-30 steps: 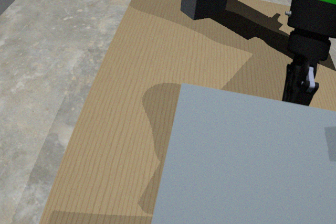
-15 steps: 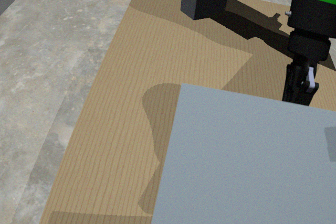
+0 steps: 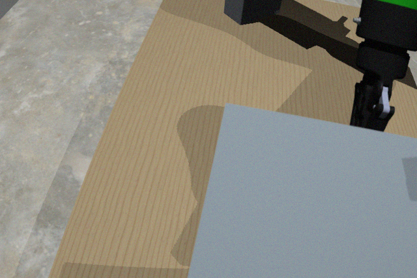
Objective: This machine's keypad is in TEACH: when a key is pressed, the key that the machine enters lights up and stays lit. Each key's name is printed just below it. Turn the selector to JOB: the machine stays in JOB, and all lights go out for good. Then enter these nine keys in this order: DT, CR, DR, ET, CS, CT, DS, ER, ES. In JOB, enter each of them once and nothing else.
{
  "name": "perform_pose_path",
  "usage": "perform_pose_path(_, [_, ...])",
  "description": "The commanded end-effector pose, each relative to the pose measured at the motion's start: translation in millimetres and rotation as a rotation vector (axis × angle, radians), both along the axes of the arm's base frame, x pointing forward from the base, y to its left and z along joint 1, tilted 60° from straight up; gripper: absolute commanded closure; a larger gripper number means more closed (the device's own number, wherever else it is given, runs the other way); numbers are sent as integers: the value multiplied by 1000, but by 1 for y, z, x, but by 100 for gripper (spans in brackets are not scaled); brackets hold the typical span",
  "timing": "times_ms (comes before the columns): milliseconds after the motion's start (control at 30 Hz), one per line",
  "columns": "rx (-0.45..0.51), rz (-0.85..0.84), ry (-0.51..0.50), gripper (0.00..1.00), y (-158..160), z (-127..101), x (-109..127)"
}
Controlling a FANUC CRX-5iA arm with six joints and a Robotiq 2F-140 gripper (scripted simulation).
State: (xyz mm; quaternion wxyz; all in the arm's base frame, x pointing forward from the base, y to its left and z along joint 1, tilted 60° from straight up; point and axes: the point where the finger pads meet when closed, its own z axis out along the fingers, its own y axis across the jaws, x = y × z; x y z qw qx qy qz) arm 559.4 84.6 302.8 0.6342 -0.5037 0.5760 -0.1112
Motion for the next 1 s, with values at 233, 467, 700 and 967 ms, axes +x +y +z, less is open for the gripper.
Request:
perform_pose_path(233, [0, 0, 0, 100, 2, -1, 4])
perform_pose_path(467, [0, 0, 0, 100, 4, -1, 7])
perform_pose_path(700, [0, 0, 0, 100, 4, -1, 8])
perform_pose_path(967, [0, 0, 0, 100, 4, -1, 8])
